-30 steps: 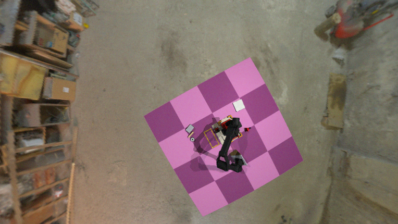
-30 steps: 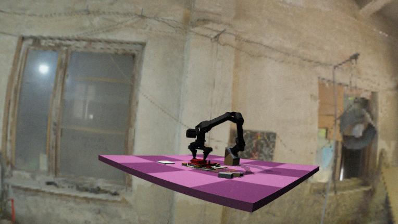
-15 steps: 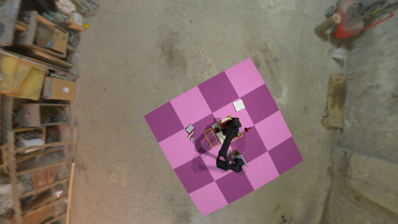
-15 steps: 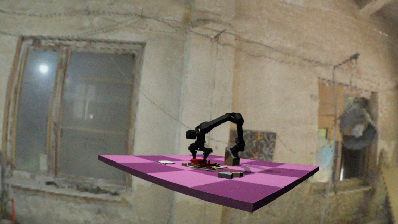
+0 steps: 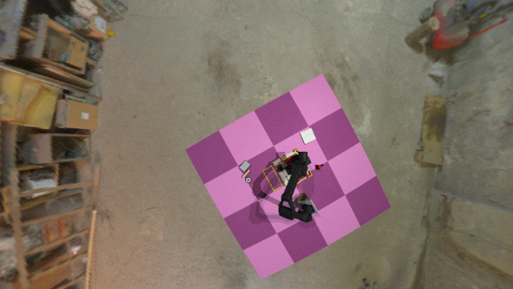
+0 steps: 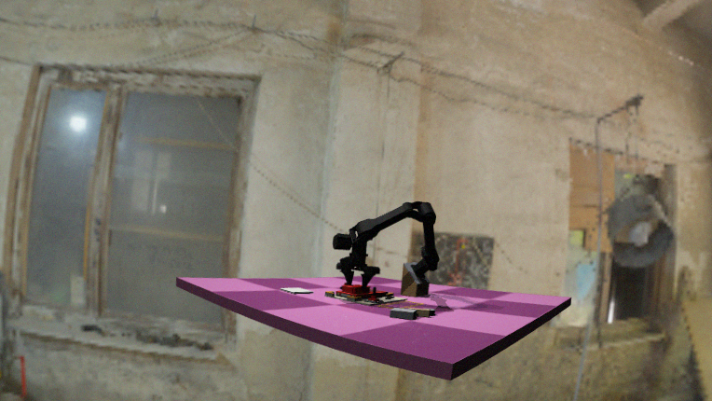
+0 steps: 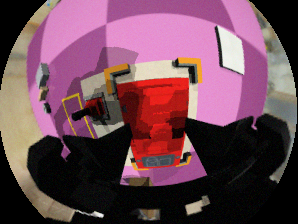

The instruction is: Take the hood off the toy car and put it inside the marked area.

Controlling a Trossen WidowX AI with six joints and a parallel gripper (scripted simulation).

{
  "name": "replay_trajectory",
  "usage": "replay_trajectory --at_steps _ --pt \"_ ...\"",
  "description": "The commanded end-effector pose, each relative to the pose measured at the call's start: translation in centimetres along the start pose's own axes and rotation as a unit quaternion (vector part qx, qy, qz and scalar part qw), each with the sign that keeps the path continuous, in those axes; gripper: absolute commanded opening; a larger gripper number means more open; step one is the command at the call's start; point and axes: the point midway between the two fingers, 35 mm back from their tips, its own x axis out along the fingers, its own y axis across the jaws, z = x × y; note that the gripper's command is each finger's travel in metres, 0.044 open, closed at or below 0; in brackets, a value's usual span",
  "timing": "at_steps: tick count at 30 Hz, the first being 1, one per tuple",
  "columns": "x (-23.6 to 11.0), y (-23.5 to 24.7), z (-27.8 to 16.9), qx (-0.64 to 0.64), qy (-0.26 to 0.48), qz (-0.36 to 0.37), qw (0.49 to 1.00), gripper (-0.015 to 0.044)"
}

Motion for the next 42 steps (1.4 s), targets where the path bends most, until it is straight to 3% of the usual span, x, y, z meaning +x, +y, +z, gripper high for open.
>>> replay_trajectory --at_steps 1,6,17,42 --pt "0.0 0.0 0.0 -0.001 0.0 -0.001 1.0 0.0308" --pt "0.0 0.0 0.0 -0.001 0.0 -0.001 1.0 0.0275" --pt "-0.6 0.0 0.0 0.0 0.0 -0.001 1.0 0.0" --pt "-2.2 -0.1 0.0 0.0 0.0 -0.001 1.0 0.0"
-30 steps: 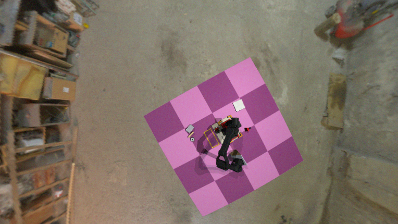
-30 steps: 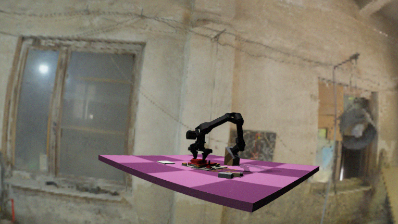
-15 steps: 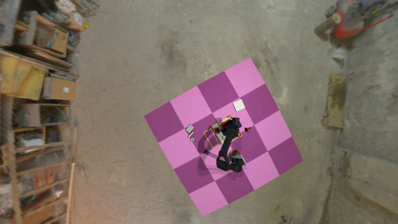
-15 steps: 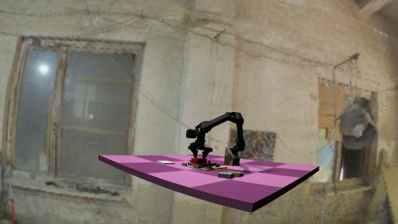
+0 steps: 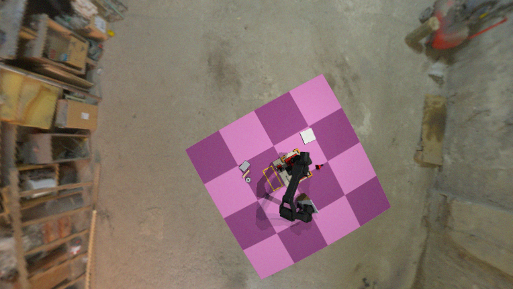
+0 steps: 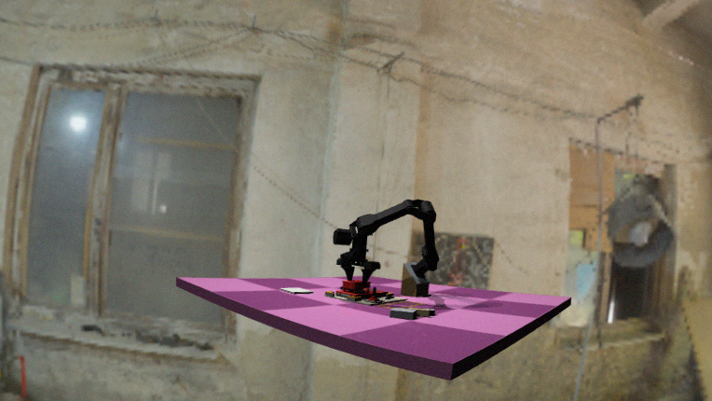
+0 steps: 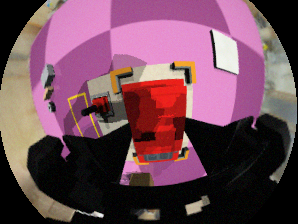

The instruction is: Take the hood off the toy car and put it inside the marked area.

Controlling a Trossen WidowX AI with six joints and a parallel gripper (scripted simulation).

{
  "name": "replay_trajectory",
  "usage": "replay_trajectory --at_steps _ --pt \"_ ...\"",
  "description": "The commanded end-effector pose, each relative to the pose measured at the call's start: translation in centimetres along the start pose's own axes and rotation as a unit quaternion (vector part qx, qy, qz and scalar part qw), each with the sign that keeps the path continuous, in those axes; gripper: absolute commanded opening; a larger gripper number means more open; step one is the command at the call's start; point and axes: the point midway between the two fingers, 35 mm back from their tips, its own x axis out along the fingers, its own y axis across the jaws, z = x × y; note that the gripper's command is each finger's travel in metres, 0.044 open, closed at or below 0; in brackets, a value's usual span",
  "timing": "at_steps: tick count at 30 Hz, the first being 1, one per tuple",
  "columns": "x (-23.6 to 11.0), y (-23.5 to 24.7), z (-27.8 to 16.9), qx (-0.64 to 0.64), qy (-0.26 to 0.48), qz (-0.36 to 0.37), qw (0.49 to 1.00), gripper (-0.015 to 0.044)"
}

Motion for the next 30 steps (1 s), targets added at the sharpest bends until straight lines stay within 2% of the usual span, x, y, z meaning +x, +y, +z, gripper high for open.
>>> replay_trajectory --at_steps 1,9,18,21,30 --pt "-0.4 -0.1 0.0 -0.001 0.0 -0.002 1.0 0.0" --pt "-1.0 -0.1 0.0 -0.001 0.0 -0.002 1.0 0.0" --pt "-5.3 -0.1 0.0 -0.001 0.0 -0.003 1.0 0.0" --pt "-4.6 0.0 0.0 0.001 -0.001 -0.001 1.0 0.0" --pt "-5.2 4.8 0.5 0.002 -0.001 -0.006 1.0 0.0"
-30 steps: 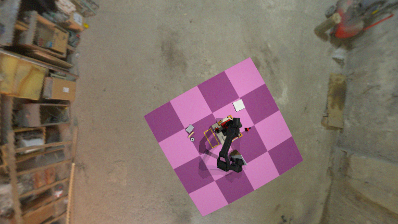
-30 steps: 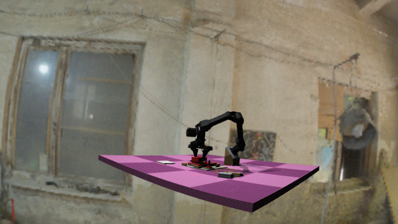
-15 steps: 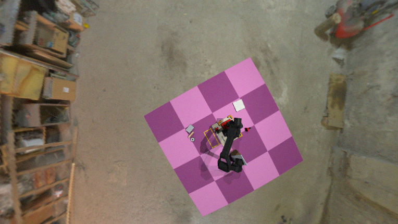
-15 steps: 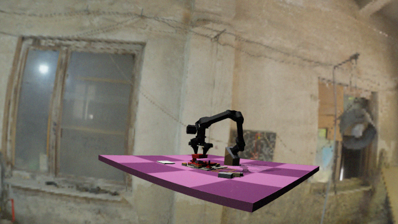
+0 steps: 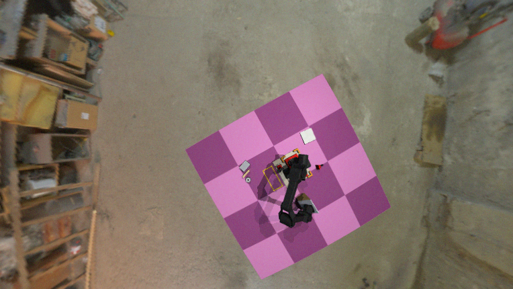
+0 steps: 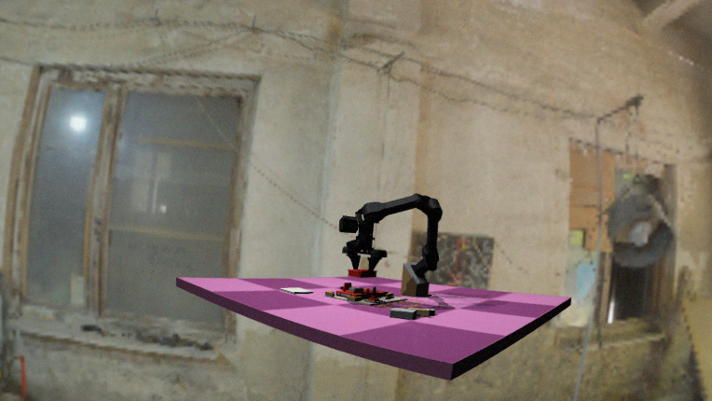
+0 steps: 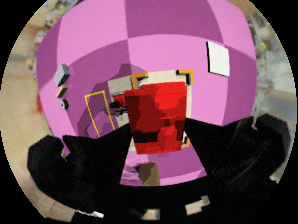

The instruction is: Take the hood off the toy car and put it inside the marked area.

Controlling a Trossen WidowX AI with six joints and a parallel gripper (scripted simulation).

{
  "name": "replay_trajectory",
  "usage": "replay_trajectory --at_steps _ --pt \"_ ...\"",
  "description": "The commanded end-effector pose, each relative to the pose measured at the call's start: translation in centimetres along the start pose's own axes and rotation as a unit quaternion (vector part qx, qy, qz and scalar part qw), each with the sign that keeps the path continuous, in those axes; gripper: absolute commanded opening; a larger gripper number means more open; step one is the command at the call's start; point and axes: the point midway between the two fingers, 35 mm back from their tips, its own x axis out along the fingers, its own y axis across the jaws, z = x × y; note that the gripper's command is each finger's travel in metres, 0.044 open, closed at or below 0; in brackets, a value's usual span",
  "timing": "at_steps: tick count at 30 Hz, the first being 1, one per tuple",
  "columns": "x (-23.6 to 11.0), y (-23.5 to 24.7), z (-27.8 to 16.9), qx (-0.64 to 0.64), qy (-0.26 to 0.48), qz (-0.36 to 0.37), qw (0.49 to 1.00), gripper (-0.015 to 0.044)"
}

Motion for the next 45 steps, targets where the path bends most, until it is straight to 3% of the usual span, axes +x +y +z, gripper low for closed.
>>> replay_trajectory --at_steps 1,28,45 --pt "-0.3 2.4 0.1 -0.001 -0.002 -0.001 1.0 0.0" --pt "-0.7 17.3 -3.4 -0.003 0.001 0.006 1.0 0.0" --pt "0.4 17.6 -3.4 -0.003 0.001 0.006 1.0 0.0"
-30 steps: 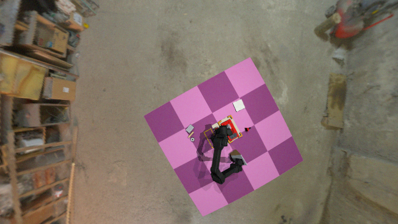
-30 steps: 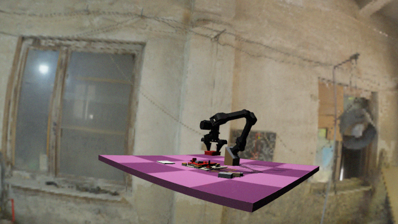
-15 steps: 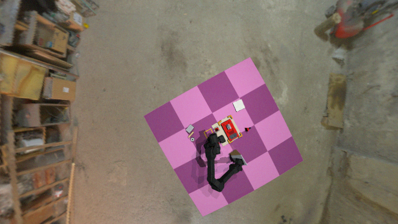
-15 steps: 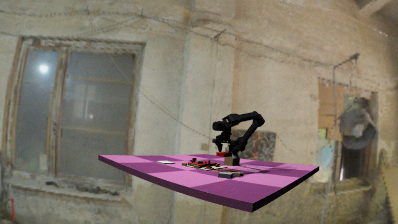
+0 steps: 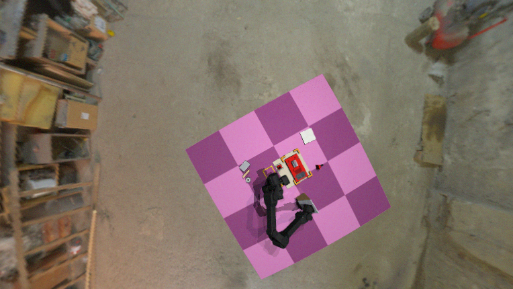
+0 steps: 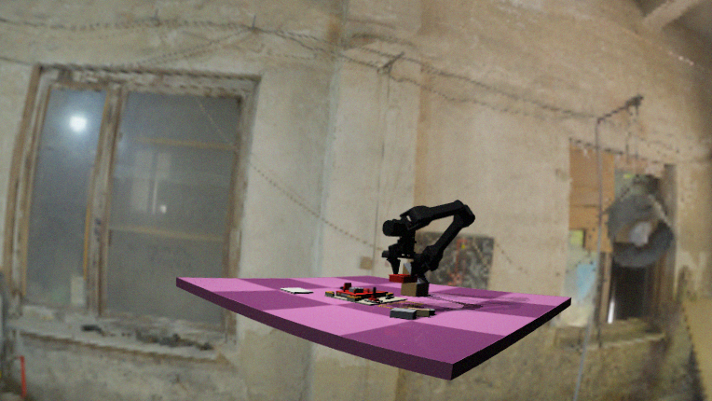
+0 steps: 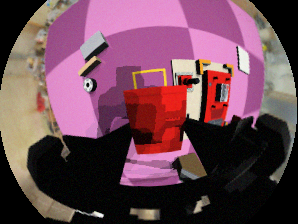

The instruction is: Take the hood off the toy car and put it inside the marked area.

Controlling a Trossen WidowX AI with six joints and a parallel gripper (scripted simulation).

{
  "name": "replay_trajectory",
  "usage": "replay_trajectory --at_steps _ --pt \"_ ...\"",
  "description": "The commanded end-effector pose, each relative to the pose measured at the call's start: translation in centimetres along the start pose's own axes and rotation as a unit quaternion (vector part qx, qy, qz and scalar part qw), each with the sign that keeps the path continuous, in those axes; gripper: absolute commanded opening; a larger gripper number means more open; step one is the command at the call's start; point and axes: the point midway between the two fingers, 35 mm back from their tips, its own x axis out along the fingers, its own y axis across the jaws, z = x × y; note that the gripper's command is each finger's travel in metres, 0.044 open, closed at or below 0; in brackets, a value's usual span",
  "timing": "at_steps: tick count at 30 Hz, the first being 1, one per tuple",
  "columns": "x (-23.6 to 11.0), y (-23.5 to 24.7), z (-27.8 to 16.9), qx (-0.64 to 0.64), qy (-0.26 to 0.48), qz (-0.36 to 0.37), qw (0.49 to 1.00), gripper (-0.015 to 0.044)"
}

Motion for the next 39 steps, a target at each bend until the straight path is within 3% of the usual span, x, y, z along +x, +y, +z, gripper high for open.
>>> replay_trajectory --at_steps 1,39 --pt "0.4 0.1 0.0 0.001 0.001 0.002 1.0 0.0" --pt "3.9 0.1 0.1 0.001 0.0 0.002 1.0 0.0"
